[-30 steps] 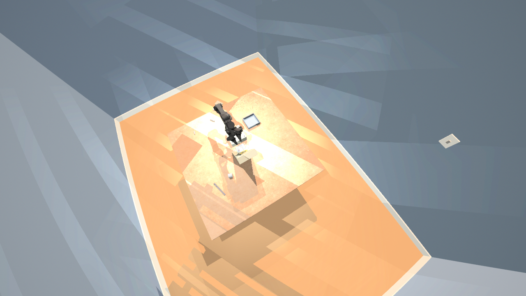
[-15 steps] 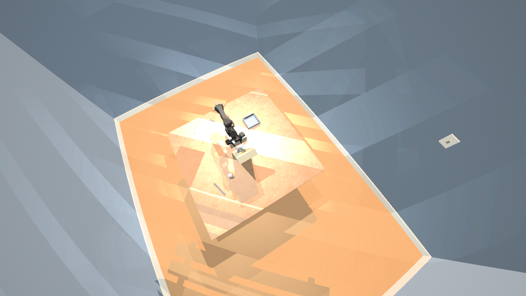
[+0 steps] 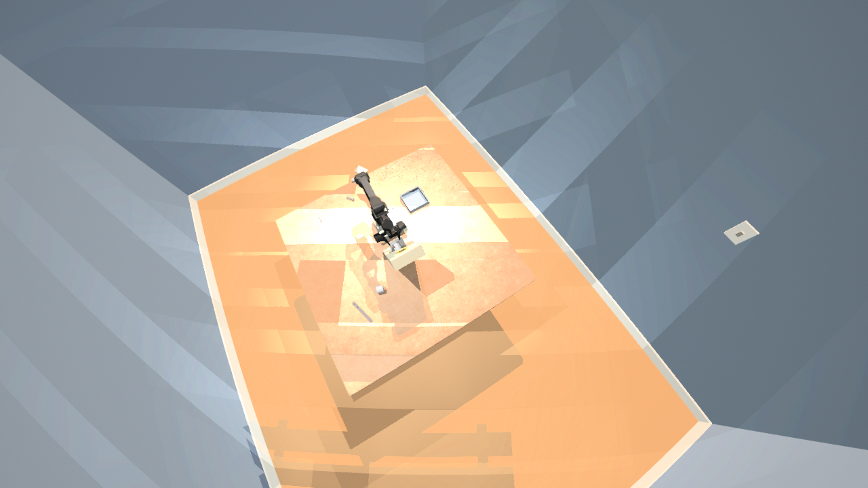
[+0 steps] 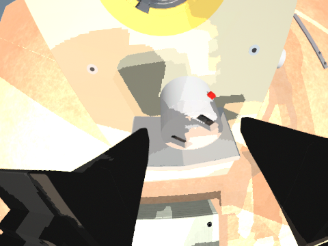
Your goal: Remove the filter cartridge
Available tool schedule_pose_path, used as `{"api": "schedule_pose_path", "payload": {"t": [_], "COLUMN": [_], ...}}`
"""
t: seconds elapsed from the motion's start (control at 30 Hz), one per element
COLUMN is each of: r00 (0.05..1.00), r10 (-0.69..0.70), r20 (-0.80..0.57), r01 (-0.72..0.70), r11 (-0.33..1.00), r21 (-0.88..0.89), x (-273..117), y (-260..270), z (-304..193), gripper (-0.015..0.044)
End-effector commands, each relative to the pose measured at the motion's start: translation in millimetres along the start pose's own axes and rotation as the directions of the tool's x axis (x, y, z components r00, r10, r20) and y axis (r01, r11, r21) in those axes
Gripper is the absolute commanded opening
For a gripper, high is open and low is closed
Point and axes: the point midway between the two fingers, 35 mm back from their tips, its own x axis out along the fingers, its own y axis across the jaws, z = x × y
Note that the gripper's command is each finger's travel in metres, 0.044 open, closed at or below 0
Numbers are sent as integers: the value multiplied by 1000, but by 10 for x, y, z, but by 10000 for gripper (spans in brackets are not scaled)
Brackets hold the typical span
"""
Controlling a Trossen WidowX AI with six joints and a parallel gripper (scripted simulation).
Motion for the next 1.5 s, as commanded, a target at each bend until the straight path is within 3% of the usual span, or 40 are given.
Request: {"api": "schedule_pose_path", "payload": {"t": [0.0,0.47,0.53,0.83,1.07,1.47], "r00": [1000,1000,1000,1000,1000,1000], "r10": [4,4,0,0,2,4], "r20": [-2,-1,-1,-1,0,0], "r01": [-4,-4,0,0,-2,-4], "r11": [1000,1000,1000,1000,1000,1000], "r21": [4,4,0,0,0,0], "x": [66,263,233,233,195,-92], "y": [7,8,2,2,3,4], "z": [-7,-20,-13,-13,68,261], "gripper": [305,305,252,192,8,0]}}
